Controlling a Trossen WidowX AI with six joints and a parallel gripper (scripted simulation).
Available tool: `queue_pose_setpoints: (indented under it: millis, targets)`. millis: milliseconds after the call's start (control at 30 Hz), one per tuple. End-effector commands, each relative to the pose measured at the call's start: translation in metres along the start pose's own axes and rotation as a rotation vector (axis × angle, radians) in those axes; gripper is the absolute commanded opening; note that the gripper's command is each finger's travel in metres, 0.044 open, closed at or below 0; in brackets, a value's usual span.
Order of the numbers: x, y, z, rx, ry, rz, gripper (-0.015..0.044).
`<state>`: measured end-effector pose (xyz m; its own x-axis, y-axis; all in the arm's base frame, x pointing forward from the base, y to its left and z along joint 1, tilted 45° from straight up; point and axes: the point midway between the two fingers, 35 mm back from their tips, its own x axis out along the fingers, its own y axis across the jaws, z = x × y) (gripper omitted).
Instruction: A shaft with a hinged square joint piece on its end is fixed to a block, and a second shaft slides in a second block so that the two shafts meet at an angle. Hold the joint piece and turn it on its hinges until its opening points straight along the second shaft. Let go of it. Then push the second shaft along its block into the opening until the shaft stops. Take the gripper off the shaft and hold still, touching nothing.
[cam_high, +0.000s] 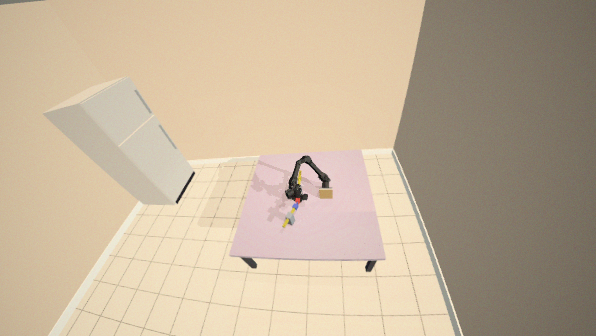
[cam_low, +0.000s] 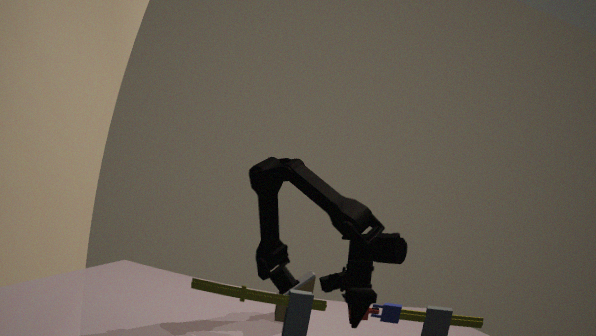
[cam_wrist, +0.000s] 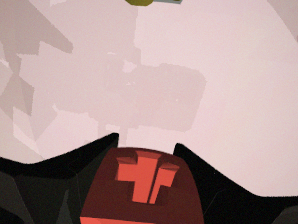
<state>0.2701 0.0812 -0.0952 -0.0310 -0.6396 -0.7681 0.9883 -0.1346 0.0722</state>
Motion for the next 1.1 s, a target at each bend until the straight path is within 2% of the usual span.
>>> queue_pose_setpoints:
  millis: [0, 867, 933, 1067]
  targets:
    - [0.0008, 0.0000, 0.0006, -0.002, -0.003, 0.002, 0.0182]
    - [0.0008, 0.0000, 0.0006, -0.002, -0.003, 0.002, 0.0182]
    - [0.0000, 0.0000, 0.0000, 0.000, 0.000, 0.000, 0.0147]
    - [0.0000, 0.0000, 0.0000, 0.000, 0.000, 0.000, 0.0147]
